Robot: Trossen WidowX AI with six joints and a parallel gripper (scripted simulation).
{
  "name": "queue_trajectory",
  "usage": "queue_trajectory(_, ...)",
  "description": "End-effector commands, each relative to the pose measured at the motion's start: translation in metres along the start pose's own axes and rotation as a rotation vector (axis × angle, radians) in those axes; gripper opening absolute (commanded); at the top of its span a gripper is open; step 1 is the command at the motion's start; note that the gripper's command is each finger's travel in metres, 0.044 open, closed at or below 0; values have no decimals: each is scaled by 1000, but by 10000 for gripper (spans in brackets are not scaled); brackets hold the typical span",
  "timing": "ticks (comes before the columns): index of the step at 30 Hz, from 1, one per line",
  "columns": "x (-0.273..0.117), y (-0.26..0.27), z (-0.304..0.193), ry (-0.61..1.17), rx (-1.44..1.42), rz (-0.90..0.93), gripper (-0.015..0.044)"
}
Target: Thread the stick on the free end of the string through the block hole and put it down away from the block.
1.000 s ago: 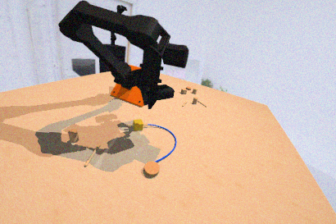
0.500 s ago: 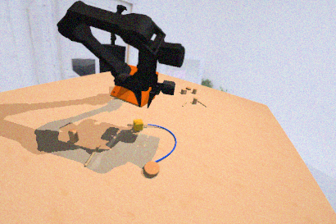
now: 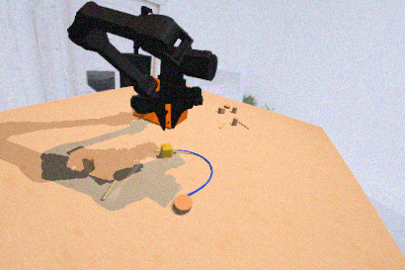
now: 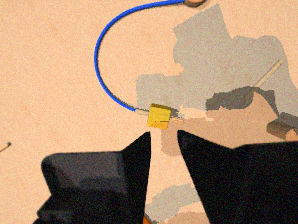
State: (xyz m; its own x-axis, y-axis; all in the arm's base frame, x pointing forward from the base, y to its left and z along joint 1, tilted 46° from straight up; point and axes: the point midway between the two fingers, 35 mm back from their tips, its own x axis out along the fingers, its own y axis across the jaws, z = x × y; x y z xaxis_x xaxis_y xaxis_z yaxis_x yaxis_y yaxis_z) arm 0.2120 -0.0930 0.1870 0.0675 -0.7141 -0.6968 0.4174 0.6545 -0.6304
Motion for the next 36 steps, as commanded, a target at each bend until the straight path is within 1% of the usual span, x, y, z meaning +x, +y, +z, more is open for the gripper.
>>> queue_trajectory(1,0,-17,-7,18,-804,-9,124)
queue_trajectory(9,0,-24,-10,24,-1245,-6,124)
queue_trajectory(11,0,-25,-11,24,-1306,-5,124)
queue_trajectory(28,0,-25,-11,24,-1310,-5,124)
queue_trajectory(36,10,-24,-10,24,-1309,-1,124)
